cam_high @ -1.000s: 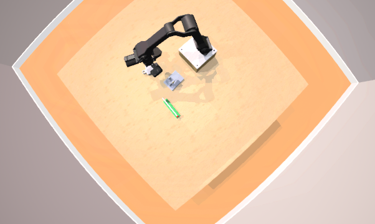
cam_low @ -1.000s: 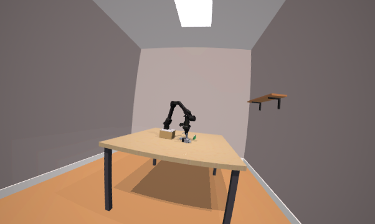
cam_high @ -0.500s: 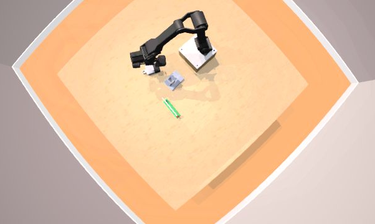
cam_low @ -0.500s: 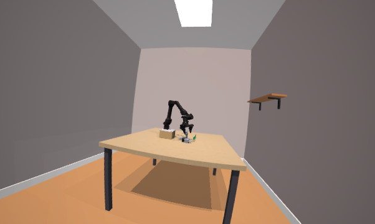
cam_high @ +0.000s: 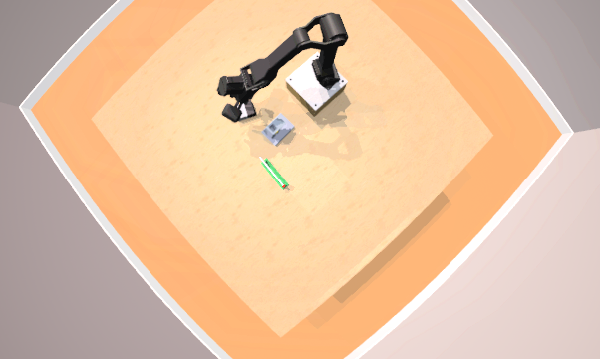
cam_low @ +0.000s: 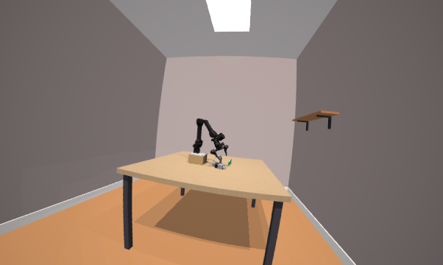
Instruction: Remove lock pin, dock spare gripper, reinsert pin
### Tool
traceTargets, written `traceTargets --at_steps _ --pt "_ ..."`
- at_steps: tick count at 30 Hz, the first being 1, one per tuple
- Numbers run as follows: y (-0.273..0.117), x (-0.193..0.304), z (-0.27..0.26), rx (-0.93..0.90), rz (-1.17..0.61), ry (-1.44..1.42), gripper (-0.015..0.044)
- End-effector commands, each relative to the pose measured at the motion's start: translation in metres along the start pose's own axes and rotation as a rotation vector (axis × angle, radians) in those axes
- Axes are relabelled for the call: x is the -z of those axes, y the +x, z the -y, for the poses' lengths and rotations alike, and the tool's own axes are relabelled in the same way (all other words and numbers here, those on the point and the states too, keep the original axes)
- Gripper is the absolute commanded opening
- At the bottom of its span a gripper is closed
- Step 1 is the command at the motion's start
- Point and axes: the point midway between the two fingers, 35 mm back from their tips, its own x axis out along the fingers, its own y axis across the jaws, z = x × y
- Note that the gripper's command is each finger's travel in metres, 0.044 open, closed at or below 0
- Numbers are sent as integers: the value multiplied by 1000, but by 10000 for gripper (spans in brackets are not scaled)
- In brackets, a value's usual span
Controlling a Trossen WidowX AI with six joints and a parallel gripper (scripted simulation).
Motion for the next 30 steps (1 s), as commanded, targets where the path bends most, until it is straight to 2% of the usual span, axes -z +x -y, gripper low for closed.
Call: traceTargets --at_steps 1,17,30 --pt "-15 -1 -2 -83 188 -743 440" --pt "-14 2 -2 -83 187 -743 440" --pt "32 23 17 -85 188 -745 440"
